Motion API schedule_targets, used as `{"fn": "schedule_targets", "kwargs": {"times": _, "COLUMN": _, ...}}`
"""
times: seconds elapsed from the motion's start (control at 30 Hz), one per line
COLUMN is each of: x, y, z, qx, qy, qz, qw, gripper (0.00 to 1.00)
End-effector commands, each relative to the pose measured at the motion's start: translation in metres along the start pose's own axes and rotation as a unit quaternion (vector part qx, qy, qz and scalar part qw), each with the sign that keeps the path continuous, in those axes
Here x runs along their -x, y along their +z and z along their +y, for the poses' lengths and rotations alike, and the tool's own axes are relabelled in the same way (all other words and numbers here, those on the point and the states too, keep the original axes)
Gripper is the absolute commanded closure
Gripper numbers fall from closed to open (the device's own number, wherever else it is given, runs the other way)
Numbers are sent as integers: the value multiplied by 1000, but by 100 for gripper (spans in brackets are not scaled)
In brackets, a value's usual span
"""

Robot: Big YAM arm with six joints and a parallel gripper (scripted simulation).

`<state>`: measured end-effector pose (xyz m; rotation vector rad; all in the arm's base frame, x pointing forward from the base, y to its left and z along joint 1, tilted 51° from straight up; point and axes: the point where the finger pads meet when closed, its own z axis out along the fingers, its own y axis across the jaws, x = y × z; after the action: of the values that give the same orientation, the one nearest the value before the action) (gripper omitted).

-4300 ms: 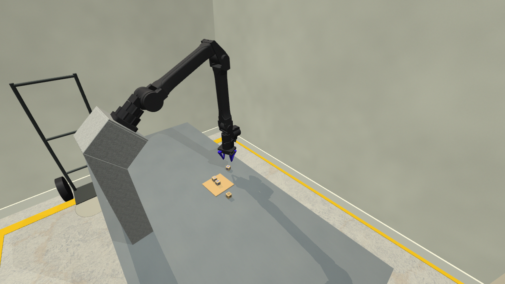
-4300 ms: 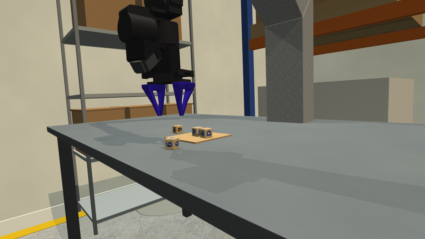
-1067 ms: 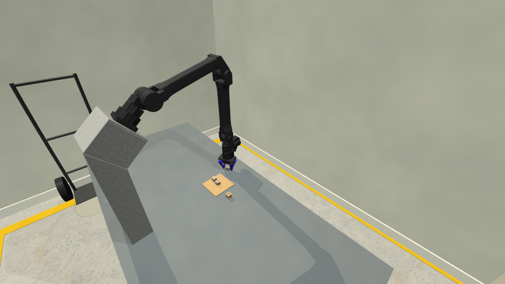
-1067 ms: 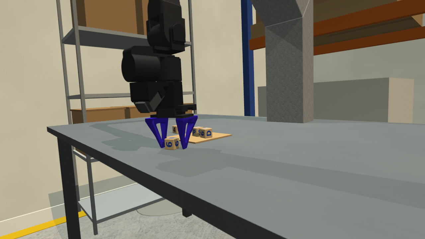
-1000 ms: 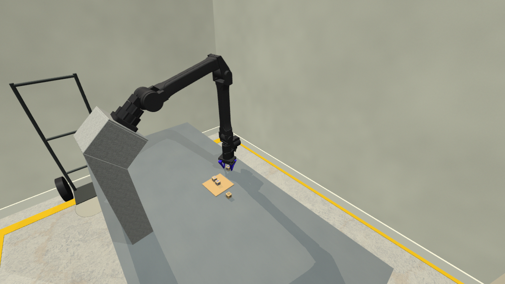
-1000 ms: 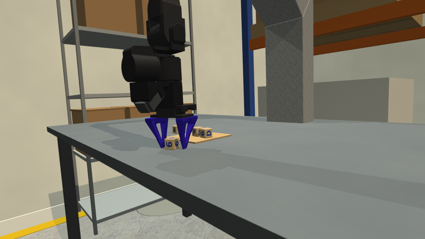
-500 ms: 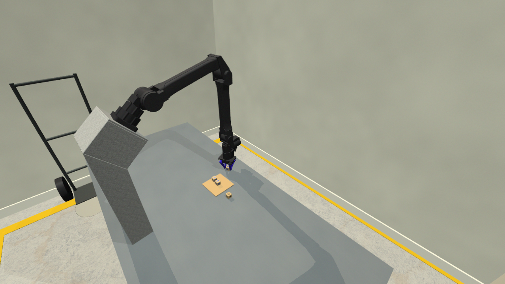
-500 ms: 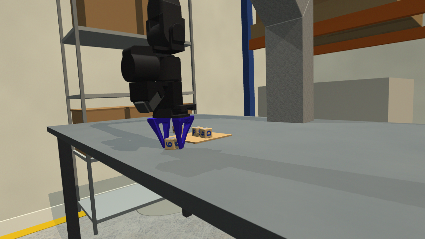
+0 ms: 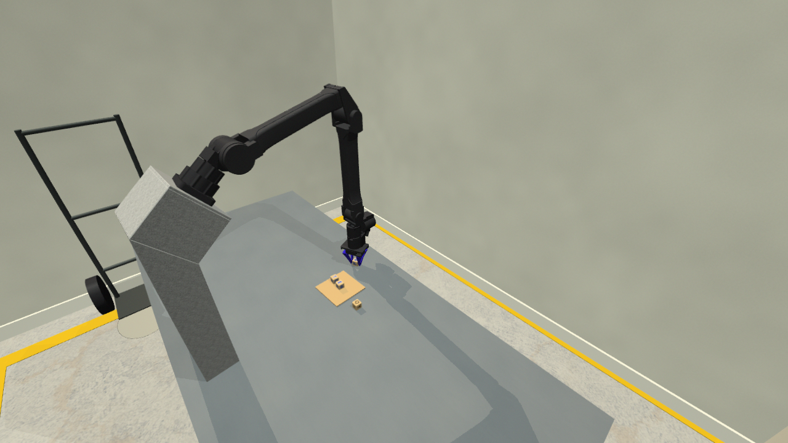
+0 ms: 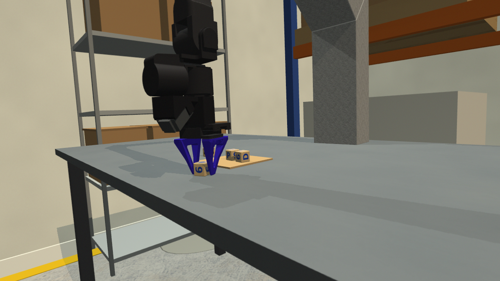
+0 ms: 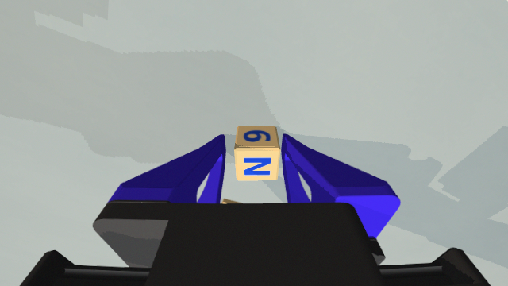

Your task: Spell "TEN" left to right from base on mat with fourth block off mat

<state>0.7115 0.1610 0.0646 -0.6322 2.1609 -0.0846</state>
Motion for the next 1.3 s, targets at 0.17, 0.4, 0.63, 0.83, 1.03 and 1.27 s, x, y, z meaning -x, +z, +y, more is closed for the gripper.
{"fn": "schedule_targets", "kwargs": {"times": 0.17, "x": 6, "y": -2, "z": -12, "qx": -7, "qy": -1, "qz": -9, "qw": 1000, "gripper": 78}}
{"fn": "schedule_targets", "kwargs": {"times": 0.4, "x": 6, "y": -2, "z": -12, "qx": -7, "qy": -1, "qz": -9, "qw": 1000, "gripper": 78}}
{"fn": "schedule_targets", "kwargs": {"times": 0.63, "x": 6, "y": -2, "z": -12, "qx": -7, "qy": -1, "qz": -9, "qw": 1000, "gripper": 78}}
{"fn": "schedule_targets", "kwargs": {"times": 0.83, "x": 6, "y": -2, "z": -12, "qx": -7, "qy": -1, "qz": -9, "qw": 1000, "gripper": 78}}
{"fn": "schedule_targets", "kwargs": {"times": 1.03, "x": 6, "y": -2, "z": -12, "qx": -7, "qy": -1, "qz": -9, "qw": 1000, "gripper": 78}}
{"fn": "schedule_targets", "kwargs": {"times": 1.27, "x": 14, "y": -20, "z": -15, "qx": -9, "qy": -1, "qz": -14, "qw": 1000, "gripper": 78}}
